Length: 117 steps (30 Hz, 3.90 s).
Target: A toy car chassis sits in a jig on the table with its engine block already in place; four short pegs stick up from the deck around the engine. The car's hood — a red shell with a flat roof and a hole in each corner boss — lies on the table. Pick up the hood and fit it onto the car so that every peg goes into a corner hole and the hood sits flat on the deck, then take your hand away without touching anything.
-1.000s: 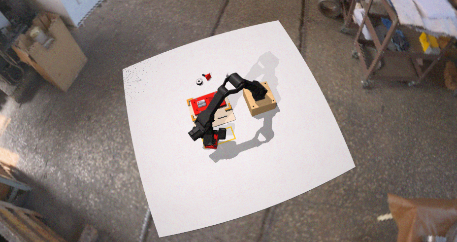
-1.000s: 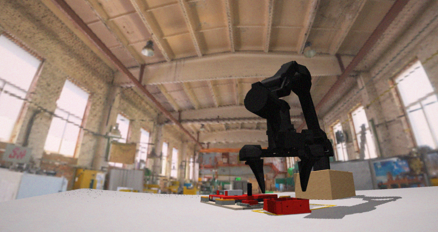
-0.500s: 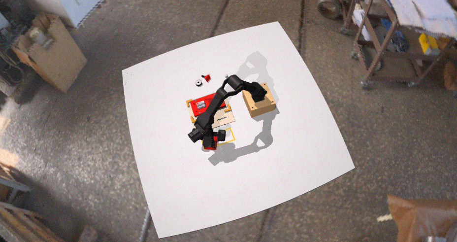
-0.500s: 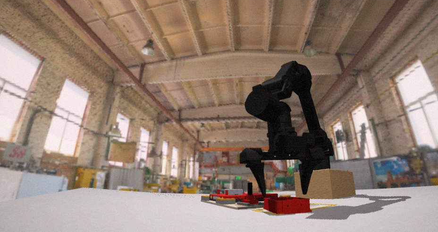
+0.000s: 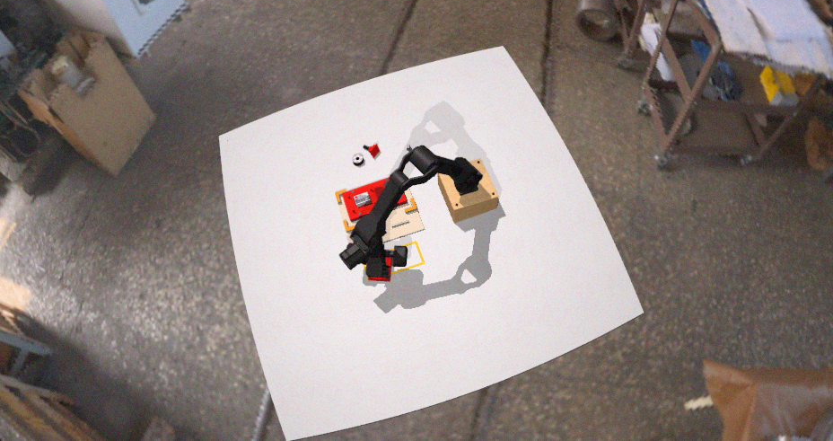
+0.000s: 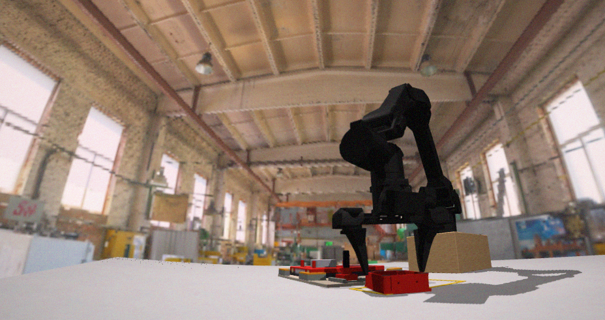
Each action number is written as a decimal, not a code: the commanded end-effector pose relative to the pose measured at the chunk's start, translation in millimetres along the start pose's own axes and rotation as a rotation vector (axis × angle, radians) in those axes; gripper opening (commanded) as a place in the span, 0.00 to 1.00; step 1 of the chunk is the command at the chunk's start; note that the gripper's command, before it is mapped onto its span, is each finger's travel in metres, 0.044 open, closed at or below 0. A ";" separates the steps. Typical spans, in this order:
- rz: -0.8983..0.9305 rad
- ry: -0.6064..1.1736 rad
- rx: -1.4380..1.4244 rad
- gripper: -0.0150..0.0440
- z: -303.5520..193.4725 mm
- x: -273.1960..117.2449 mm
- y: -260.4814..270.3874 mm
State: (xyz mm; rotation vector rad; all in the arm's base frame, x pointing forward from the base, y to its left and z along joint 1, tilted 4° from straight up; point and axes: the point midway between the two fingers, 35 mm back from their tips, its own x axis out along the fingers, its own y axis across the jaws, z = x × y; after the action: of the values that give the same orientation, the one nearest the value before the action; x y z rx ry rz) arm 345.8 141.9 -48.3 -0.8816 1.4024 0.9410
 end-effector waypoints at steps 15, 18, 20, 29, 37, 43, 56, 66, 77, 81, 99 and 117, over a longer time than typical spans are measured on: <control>0.000 0.000 0.000 0.96 -0.1 6.9 0.0; 0.000 0.000 0.000 0.86 -0.1 6.9 0.0; 0.000 0.000 0.000 0.83 -0.1 6.9 0.0; 0.002 0.000 0.000 0.66 -0.3 6.5 0.4; 0.002 0.000 0.000 0.31 -0.2 -7.4 0.3; 0.002 0.000 0.000 0.25 -0.1 -24.1 0.3; 0.002 0.000 0.000 0.25 0.2 -65.8 0.3; 0.007 0.006 -0.033 0.25 -0.7 -70.6 1.3; 0.007 0.006 -0.308 0.25 -2.9 -70.9 3.4; 0.007 0.007 -0.408 0.25 -3.7 -71.1 4.1; 0.008 0.009 -0.858 0.25 -7.3 -71.6 7.5; 0.010 0.011 -1.308 0.25 -10.9 -72.0 10.8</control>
State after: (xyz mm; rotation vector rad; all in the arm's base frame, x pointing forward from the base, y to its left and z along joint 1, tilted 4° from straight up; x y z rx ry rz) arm 334.5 135.6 22.5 -1.7456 0.7060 1.8533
